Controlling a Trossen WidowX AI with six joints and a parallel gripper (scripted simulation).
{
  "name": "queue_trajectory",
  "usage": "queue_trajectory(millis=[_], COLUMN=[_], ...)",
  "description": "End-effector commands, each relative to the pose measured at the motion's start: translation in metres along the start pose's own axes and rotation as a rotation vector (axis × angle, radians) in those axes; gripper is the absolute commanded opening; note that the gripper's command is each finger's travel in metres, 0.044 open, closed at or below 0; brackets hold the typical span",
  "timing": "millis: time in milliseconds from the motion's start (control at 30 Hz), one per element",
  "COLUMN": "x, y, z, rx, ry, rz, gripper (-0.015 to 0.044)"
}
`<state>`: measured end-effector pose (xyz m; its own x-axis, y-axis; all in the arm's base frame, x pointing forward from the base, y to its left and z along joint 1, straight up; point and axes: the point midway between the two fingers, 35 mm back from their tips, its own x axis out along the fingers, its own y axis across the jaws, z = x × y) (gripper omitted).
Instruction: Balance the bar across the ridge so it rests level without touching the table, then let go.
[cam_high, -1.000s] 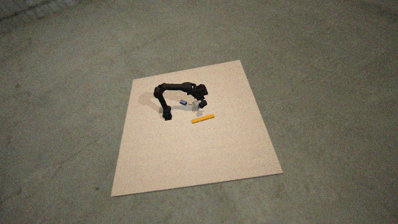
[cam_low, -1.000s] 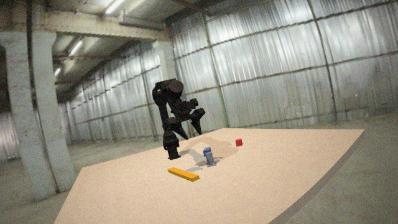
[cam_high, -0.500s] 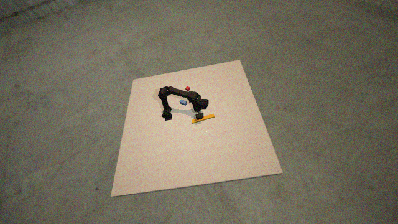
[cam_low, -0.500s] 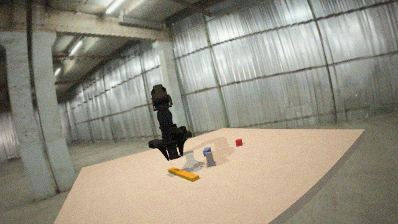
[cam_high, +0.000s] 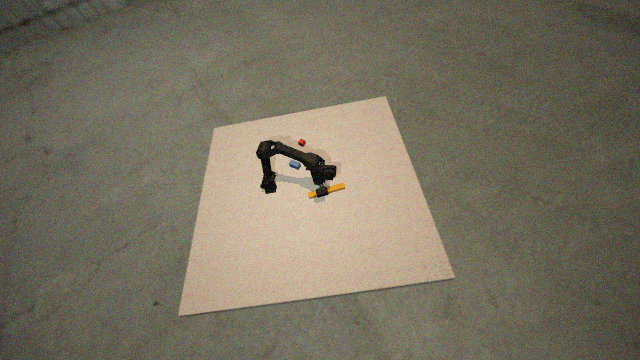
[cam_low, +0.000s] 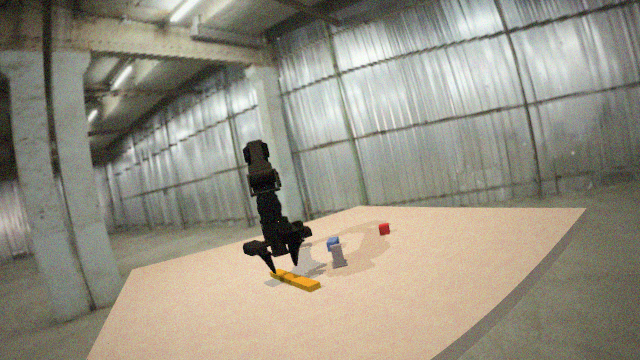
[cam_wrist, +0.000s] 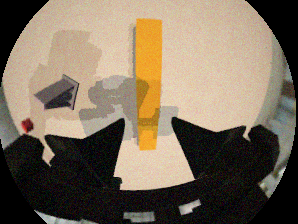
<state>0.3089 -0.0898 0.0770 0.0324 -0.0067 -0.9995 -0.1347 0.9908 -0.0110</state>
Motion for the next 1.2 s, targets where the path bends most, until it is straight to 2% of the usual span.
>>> queue_trajectory(millis=[0, 500, 1033, 1167], x=[0.004, 0.027, 0.027, 0.027], y=[-0.001, -0.001, -0.001, 0.0], z=[0.0, 0.0, 0.0, 0.0], rx=[-0.004, -0.004, -0.004, 0.0], ry=[0.001, 0.001, 0.001, -0.001], rz=[-0.003, -0.003, -0.003, 0.0], gripper=[0.0315, 0.0315, 0.0315, 0.021])
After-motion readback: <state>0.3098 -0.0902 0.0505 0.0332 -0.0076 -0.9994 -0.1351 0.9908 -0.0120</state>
